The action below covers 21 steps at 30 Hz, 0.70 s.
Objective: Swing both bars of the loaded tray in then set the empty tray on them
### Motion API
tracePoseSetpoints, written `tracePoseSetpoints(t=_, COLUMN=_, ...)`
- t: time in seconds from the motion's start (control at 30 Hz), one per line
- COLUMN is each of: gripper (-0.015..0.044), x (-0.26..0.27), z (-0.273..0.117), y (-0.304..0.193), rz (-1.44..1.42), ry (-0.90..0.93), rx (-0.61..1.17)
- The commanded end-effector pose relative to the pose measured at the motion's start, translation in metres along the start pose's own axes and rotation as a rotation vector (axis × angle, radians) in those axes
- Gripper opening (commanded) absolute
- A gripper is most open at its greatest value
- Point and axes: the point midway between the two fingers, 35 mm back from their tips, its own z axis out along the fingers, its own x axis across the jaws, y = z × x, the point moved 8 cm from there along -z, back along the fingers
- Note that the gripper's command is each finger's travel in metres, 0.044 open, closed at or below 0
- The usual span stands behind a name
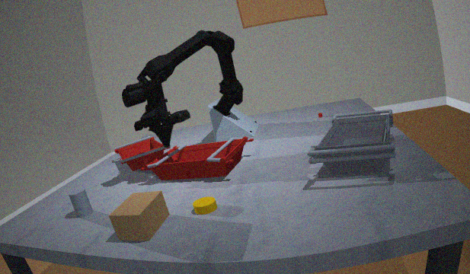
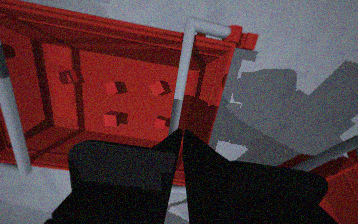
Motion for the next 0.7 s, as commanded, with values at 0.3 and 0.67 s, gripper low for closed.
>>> tracePoseSetpoints(t=0.3, gripper=0.0315, x=-0.001, z=-0.043, y=0.002, rz=0.001, ry=-0.003, rx=0.000)
tracePoseSetpoints(t=0.67, gripper=0.0440, x=-0.082, z=-0.059, y=-0.050, rz=-0.219, ry=-0.038, rx=-0.002)
